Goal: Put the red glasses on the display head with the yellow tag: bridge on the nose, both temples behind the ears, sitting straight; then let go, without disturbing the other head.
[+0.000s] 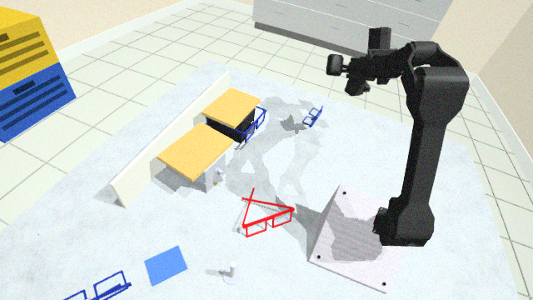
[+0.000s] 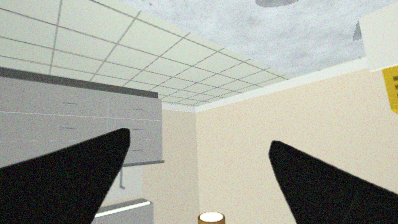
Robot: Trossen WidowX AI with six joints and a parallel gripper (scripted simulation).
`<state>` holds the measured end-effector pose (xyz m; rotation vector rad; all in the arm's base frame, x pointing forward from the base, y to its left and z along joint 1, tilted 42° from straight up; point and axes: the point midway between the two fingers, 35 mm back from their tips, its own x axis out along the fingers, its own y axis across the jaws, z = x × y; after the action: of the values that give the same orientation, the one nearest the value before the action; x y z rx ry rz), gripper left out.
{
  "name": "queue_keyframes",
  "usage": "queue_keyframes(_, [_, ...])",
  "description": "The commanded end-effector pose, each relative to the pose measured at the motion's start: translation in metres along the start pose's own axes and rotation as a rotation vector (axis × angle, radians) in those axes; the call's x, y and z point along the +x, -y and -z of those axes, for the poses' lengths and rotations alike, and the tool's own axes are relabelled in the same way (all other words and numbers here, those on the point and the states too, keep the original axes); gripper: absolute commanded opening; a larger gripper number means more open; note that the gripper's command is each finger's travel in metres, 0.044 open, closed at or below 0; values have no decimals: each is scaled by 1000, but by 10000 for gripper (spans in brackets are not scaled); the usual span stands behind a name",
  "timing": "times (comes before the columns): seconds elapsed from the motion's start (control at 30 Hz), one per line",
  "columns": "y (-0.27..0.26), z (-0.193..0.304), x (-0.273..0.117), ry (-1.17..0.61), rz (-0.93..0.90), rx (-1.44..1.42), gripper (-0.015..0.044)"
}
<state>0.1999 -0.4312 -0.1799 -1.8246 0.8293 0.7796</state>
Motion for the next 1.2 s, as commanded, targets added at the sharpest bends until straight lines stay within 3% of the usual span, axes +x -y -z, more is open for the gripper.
queue_keyframes(0.0, [0,0,0,0,0,0,426])
queue_keyframes(0.23, [0,0,0,0,0,0,440])
queue_keyframes(0.53, [114,-56,-17,260,34,325,204])
queue_keyframes(0.87, [219,-150,-67,564,-115,693,200])
queue_keyframes(1.17, [273,-241,-134,748,-400,977,200])
